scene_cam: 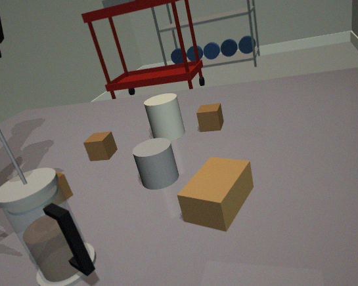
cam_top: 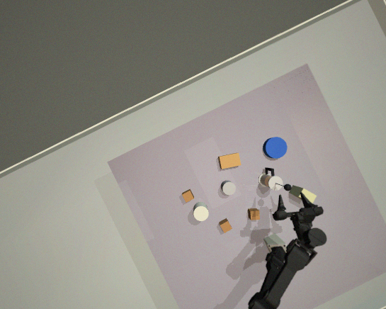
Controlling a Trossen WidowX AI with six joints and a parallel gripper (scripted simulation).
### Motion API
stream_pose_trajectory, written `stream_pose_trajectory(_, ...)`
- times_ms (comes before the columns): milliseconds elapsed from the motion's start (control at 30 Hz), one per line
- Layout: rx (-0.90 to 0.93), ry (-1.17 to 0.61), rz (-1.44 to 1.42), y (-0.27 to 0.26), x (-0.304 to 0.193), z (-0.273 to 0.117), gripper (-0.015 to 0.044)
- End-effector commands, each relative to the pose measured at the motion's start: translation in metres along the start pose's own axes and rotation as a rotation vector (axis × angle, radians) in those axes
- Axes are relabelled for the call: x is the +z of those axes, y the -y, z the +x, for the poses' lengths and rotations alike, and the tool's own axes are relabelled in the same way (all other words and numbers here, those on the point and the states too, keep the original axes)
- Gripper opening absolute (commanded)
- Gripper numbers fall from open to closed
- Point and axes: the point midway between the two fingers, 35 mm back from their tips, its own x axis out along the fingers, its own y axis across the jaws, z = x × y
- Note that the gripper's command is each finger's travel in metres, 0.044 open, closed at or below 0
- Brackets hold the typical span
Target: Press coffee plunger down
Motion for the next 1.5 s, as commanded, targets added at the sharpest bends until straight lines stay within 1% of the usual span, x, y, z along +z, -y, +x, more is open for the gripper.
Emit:
stream_pose_trajectory(0, -0.004, -0.006, 0.006, 0.001, -0.002, 0.007, 0.0440)
stream_pose_trajectory(667, -0.002, -0.004, 0.006, 0.000, -0.003, 0.036, 0.0440)
stream_pose_trajectory(1033, -0.002, -0.004, 0.006, 0.000, -0.003, 0.036, 0.0151)
stream_pose_trajectory(1167, -0.002, -0.004, 0.006, 0.000, -0.003, 0.036, 0.0126)
stream_pose_trajectory(1467, -0.002, -0.004, 0.006, 0.001, -0.004, 0.037, 0.0126)
